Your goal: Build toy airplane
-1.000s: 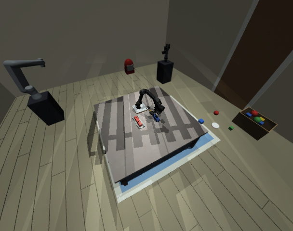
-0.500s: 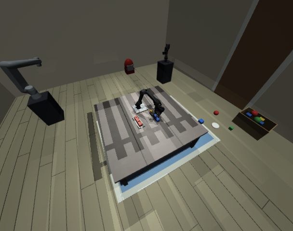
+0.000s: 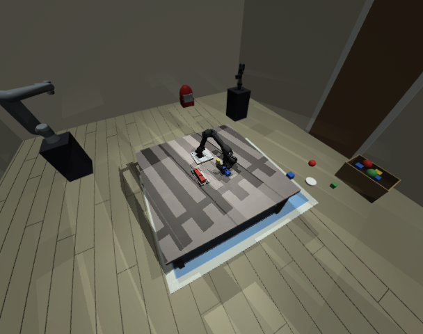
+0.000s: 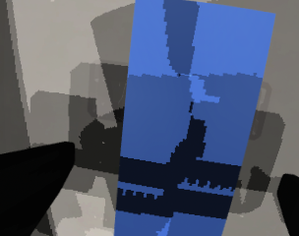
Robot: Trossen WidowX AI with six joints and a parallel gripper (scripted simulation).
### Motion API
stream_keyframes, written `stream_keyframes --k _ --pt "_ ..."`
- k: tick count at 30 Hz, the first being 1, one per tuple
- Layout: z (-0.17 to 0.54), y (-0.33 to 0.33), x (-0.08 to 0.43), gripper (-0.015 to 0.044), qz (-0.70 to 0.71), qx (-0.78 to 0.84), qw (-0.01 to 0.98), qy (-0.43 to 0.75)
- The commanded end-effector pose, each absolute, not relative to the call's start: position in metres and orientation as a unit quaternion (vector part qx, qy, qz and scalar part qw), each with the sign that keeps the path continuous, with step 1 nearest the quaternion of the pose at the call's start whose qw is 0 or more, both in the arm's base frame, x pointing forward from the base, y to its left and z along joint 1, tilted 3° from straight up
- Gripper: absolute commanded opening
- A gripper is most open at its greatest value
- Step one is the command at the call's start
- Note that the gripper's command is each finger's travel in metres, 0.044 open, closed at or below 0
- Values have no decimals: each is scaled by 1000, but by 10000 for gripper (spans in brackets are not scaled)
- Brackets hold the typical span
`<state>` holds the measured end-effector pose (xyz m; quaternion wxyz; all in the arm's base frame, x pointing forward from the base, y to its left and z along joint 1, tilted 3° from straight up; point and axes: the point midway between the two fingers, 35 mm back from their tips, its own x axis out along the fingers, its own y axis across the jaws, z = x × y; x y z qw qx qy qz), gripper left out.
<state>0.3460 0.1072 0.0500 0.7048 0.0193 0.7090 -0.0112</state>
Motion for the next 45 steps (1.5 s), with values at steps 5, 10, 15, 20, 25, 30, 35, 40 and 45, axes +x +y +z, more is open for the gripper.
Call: stream_keyframes --k 5,10,15,20,25,30,35,40,45 --pt "35 108 344 440 -12 21 702 712" --pt "35 108 344 335 -12 21 702 712" --pt "35 108 344 204 -12 21 702 712" --pt "35 108 344 151 -12 21 702 712" --pt "36 108 345 59 -12 21 705 709" --pt "48 107 354 0 -11 27 721 692" --pt "59 107 360 0 -11 30 730 683" --pt "74 108 360 0 -11 28 726 687" --pt "89 108 360 0 -11 27 722 691"
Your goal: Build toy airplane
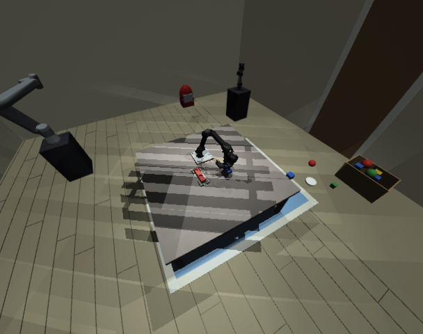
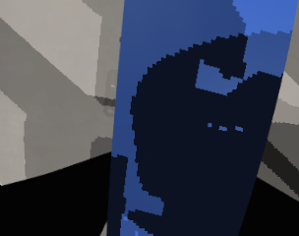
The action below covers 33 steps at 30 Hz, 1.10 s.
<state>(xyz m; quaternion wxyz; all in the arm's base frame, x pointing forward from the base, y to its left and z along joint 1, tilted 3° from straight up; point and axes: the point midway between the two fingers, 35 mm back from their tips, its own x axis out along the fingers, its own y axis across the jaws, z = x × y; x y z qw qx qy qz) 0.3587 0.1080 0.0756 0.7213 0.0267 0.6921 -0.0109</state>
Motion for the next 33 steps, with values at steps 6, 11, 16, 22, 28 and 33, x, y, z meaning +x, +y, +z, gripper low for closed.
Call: stream_keyframes --k 6,11,16,22,28,33 --pt "107 108 358 0 -12 25 717 696" --pt "123 108 356 0 -12 24 713 701" --pt "139 107 352 0 -12 23 709 705" --pt "157 106 347 0 -12 21 704 710" --pt "161 104 346 0 -8 16 702 712" --pt "159 88 348 0 23 -15 703 711"
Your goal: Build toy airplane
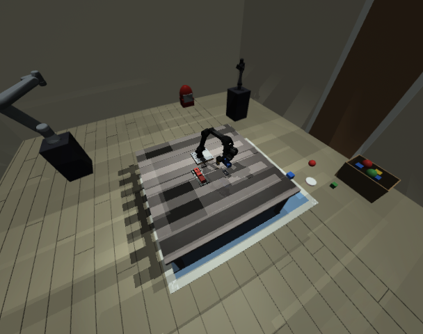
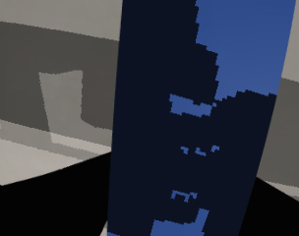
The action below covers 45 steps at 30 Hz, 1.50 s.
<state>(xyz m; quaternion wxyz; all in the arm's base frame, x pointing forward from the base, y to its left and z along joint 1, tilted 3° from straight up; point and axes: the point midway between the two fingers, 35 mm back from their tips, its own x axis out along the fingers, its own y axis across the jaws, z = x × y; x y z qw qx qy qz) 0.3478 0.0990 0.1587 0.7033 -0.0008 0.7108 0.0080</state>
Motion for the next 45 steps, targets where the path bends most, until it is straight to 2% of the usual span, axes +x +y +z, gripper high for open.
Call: stream_keyframes --k 1,45 --pt "158 85 349 0 29 -22 703 711" --pt "135 -57 333 0 307 -307 633 641"
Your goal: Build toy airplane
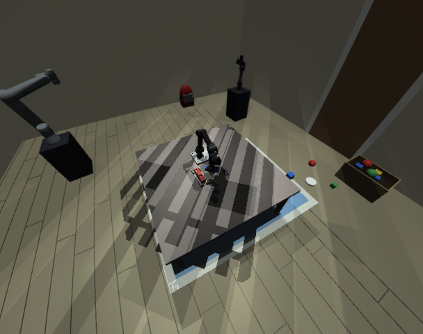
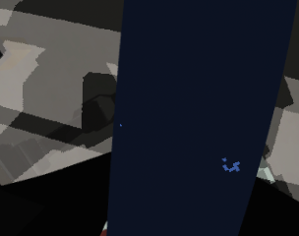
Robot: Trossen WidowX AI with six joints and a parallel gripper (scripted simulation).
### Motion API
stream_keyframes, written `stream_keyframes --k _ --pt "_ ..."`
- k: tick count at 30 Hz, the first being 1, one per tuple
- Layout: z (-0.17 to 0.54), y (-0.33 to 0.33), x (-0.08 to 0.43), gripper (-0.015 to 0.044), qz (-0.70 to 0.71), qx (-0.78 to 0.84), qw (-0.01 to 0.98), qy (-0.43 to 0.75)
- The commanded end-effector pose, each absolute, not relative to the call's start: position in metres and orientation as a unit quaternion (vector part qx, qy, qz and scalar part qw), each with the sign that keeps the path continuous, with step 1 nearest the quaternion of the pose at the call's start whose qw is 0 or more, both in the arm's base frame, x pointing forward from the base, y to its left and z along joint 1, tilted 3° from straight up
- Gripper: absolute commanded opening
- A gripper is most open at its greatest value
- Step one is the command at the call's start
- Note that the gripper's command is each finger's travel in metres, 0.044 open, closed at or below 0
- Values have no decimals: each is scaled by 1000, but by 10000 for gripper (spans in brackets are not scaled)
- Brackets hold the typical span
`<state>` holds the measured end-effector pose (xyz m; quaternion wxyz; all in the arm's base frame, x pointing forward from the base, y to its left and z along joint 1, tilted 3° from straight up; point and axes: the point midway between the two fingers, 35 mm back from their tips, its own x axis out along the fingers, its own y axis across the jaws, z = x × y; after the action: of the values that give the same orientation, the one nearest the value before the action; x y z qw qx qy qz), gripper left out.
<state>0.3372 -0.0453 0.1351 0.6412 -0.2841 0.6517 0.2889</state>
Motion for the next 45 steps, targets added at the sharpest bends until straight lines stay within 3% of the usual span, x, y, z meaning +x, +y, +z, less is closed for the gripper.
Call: stream_keyframes --k 1,34,41,45 --pt "134 -60 332 0 313 -313 630 638" --pt "115 -147 284 0 488 -486 504 521" --pt "115 -147 284 184 488 -486 504 521" --pt "115 -147 284 195 488 -486 504 521"
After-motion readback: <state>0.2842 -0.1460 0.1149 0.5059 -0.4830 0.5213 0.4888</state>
